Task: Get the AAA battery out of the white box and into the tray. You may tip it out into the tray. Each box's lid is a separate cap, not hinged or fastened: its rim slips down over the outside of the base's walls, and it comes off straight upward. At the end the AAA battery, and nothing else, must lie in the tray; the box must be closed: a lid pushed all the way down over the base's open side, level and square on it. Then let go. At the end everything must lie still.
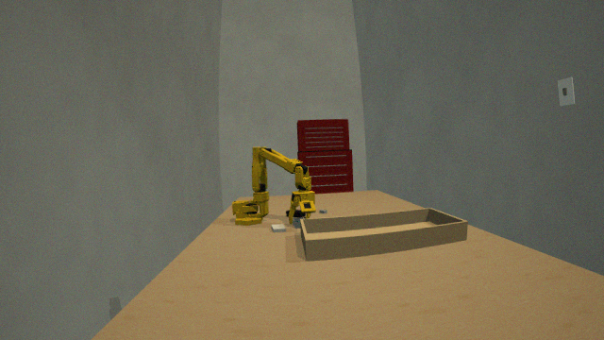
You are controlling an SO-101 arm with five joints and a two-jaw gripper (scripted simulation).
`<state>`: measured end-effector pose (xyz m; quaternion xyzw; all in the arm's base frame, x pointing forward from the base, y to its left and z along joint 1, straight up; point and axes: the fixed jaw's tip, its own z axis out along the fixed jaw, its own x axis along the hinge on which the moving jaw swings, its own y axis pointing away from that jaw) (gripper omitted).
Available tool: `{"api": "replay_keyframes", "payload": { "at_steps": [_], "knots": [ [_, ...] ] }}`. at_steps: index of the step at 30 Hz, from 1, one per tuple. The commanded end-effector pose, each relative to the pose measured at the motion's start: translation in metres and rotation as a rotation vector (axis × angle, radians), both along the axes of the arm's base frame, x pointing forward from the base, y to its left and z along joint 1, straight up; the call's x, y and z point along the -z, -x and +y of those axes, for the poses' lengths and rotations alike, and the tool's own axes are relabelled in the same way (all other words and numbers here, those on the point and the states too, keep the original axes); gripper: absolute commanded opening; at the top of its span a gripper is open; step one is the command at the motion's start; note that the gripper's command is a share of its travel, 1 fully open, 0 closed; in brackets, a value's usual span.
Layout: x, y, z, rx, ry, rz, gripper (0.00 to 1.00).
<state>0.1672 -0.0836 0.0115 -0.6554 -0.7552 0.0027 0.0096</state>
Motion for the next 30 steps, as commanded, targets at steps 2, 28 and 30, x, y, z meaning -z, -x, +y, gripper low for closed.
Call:
{"api": "replay_keyframes", "payload": {
  "at_steps": [2, 28, 30],
  "knots": [
    [-0.0014, -0.0033, 0.0, 0.003, 0.009, -0.018, 0.27],
    [-0.0014, -0.0033, 0.0, 0.003, 0.009, -0.018, 0.19],
    [-0.0014, -0.0033, 0.0, 0.003, 0.009, -0.018, 0.19]
  ]
}}
